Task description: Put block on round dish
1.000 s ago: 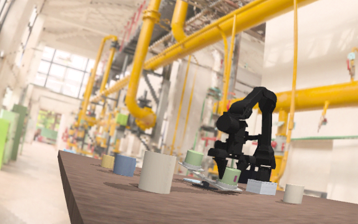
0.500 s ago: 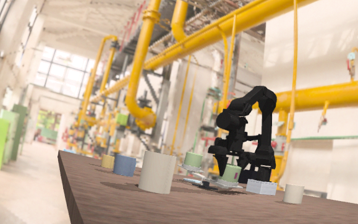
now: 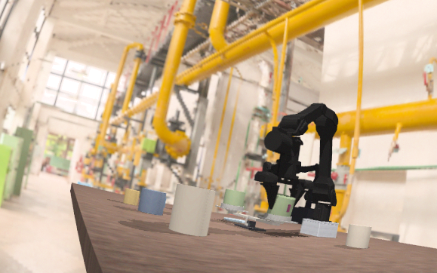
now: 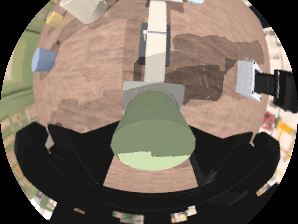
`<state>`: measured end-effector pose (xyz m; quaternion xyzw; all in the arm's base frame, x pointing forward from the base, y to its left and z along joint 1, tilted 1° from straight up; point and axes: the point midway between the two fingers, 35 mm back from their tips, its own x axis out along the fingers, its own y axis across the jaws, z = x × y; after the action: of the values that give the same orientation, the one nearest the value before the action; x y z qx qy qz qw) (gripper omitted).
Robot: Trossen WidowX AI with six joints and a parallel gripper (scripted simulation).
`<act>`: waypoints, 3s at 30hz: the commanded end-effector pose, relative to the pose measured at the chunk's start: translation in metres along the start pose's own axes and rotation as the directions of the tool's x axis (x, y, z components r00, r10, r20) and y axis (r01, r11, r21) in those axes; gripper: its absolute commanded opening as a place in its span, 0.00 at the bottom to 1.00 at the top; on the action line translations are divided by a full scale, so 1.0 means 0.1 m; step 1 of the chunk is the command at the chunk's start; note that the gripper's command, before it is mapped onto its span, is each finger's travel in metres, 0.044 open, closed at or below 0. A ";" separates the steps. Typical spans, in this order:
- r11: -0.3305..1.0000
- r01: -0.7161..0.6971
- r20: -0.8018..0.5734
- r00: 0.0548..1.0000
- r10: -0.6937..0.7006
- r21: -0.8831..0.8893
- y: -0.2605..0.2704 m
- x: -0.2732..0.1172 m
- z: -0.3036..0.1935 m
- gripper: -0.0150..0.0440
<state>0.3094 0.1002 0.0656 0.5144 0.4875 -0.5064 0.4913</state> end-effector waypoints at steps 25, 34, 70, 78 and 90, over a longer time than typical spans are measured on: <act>1.000 -0.023 -0.010 1.000 0.023 0.005 0.04 -0.42 -0.02 0.25; 1.000 -0.023 -0.010 1.000 0.023 0.005 0.04 -0.53 -0.02 0.25; 1.000 -0.023 -0.010 1.000 0.023 0.005 -0.04 -0.99 0.01 0.25; 1.000 -0.005 -0.001 1.000 0.005 0.001 -0.05 -0.95 0.02 0.25; 1.000 -0.005 -0.001 1.000 0.005 0.001 -0.05 -0.95 0.02 0.25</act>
<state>0.3032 0.0979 0.1605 0.5160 0.4863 -0.5051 0.4921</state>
